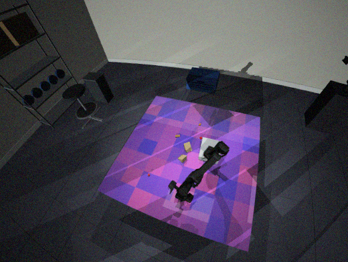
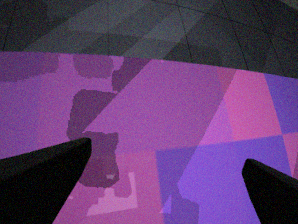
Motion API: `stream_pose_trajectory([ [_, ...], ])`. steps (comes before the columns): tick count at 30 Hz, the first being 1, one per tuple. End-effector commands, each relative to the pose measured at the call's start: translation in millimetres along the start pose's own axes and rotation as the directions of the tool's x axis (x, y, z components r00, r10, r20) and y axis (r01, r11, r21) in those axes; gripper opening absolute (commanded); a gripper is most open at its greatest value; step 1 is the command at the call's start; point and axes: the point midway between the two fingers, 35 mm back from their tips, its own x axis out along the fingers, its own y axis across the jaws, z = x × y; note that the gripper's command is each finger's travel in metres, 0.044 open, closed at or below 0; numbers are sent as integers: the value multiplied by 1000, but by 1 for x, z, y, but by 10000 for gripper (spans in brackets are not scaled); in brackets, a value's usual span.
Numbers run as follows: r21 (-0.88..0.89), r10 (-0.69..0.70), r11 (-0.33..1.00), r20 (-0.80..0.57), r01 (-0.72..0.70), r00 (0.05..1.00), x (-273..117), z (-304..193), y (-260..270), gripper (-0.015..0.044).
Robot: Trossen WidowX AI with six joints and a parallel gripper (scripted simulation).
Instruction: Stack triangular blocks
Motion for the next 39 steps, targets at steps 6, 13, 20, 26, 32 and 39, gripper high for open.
stream_pose_trajectory([
  [6, 548, -205, 765, -288, 337, 935, -27, -122, -46, 440],
  [13, 727, -297, 420, -455, 543, 839, -54, -196, -65, 440],
  [20, 761, -358, -17, -610, 648, 707, -87, -268, -75, 440],
  [26, 737, -372, -194, -666, 647, 646, -102, -296, -76, 440],
  [32, 737, -372, -194, -666, 647, 646, -102, -296, -76, 440],
  [39, 737, -372, -194, -666, 647, 646, -97, -299, -78, 440],
])
